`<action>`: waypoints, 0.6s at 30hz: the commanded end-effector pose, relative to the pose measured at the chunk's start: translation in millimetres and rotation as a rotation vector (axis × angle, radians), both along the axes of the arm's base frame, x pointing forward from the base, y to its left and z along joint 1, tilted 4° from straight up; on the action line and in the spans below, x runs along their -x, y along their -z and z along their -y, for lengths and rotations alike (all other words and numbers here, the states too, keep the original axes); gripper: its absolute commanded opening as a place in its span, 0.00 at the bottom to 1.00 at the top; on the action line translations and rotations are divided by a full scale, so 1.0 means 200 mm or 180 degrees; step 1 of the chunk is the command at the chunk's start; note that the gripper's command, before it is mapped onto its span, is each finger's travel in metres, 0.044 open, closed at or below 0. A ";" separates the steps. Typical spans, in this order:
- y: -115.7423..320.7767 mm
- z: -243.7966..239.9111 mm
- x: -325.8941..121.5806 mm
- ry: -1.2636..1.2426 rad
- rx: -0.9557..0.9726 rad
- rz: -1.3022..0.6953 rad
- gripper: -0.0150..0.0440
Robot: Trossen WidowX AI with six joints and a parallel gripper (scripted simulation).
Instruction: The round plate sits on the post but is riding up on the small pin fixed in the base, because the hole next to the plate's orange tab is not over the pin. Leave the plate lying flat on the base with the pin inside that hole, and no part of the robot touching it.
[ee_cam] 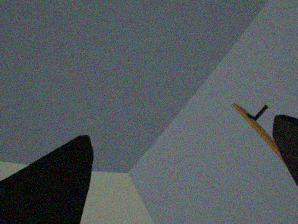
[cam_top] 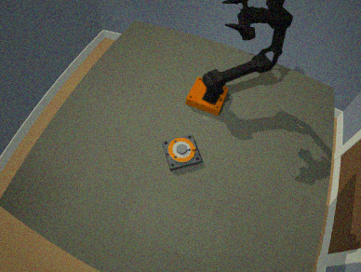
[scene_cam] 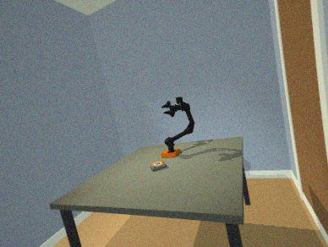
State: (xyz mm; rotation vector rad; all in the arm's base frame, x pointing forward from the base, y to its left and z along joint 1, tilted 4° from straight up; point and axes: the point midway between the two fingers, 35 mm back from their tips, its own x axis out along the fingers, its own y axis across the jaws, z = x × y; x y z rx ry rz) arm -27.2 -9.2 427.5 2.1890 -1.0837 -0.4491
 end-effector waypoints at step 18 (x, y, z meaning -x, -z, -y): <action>0.50 0.38 -1.06 -0.2583 0.1281 -0.3800 0.25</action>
